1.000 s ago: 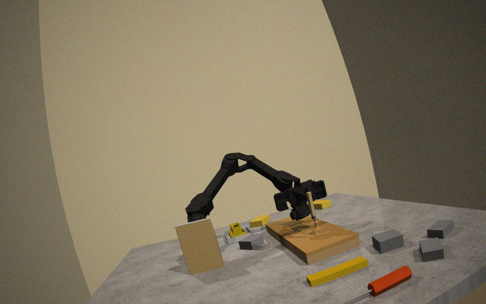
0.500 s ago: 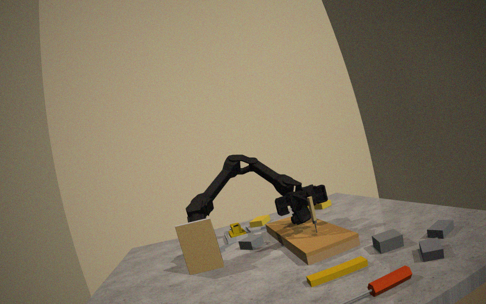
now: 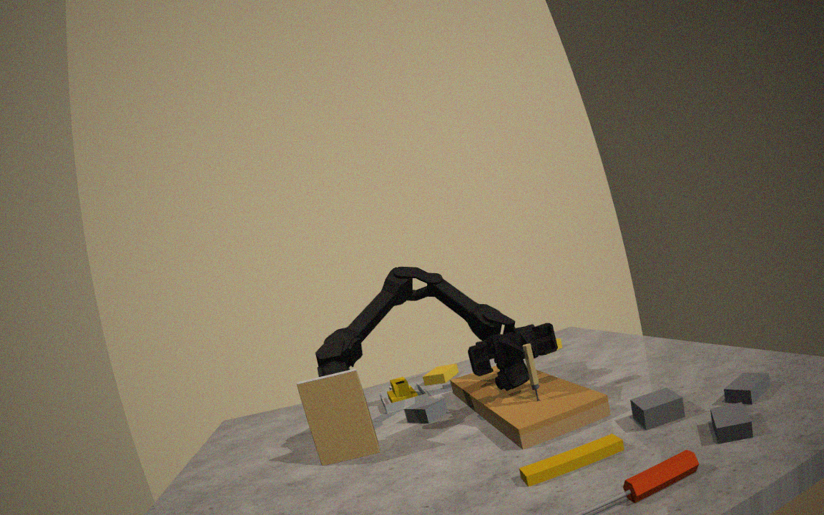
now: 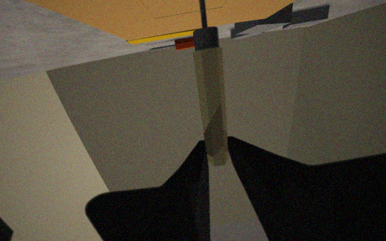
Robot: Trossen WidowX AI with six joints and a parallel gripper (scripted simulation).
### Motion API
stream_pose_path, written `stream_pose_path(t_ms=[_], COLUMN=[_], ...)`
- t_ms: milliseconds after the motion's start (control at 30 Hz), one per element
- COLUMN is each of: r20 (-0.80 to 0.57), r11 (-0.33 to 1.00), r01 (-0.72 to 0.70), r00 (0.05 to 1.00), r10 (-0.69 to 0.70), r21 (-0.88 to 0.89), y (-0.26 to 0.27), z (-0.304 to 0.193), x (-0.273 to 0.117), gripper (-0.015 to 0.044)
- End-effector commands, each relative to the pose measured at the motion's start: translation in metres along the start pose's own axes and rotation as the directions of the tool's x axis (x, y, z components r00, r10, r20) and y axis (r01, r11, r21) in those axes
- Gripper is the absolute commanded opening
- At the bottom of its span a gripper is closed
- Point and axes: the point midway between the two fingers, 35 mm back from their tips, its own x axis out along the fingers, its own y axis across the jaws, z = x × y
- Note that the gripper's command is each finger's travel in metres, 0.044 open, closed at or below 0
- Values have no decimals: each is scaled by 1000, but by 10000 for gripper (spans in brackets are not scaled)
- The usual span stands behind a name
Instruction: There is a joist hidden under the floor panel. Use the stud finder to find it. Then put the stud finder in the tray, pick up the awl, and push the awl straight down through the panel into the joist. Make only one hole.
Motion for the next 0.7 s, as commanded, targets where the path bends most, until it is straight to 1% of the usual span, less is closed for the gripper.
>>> stream_pose_path(t_ms=[0, 667], r20=[-4, 0], r11=[1000, 1000], r01=[-4, 1], r00=[1000, 1000], r10=[4, -1], r21=[2, -1], y=[0, 0], z=[5, 2], x=[2, 0], gripper=[0, 0])
